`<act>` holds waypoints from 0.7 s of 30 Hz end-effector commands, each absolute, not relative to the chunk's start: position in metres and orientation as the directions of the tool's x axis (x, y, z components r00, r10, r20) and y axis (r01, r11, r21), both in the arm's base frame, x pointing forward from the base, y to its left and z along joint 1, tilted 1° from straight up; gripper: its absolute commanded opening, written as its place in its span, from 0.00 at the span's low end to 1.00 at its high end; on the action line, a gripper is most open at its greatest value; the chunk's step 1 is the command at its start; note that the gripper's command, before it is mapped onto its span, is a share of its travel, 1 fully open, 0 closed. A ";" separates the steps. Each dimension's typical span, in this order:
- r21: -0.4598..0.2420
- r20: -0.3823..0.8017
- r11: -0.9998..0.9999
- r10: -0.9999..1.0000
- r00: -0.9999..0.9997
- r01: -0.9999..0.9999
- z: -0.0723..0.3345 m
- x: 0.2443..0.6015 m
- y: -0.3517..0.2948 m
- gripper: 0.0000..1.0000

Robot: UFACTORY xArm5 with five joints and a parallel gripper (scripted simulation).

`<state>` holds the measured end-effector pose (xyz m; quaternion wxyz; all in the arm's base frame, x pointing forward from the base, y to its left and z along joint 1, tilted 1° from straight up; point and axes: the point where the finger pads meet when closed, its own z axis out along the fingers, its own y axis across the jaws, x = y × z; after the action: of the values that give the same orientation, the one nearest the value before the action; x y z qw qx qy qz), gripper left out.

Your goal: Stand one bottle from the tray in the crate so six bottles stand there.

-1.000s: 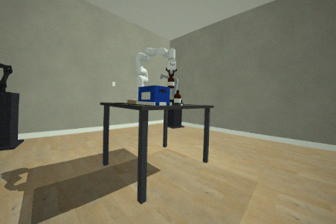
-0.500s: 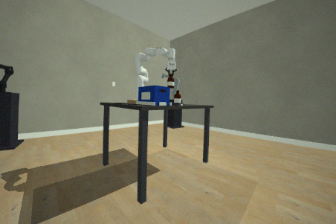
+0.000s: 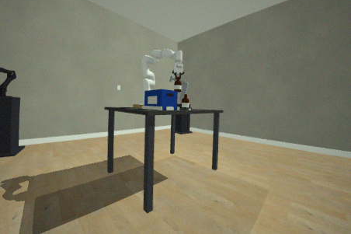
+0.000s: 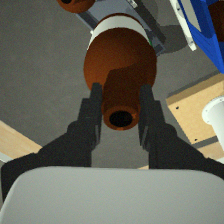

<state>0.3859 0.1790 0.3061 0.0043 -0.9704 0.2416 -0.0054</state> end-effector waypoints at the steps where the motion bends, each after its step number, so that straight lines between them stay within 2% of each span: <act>1: -0.014 0.011 -0.883 -0.469 0.883 -0.468 0.308 0.388 0.176 0.00; 21: -0.014 0.012 -0.883 -0.469 0.883 -0.468 0.308 0.399 0.151 0.00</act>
<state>0.3959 0.1560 0.3062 0.0041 -0.9704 0.2414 -0.0057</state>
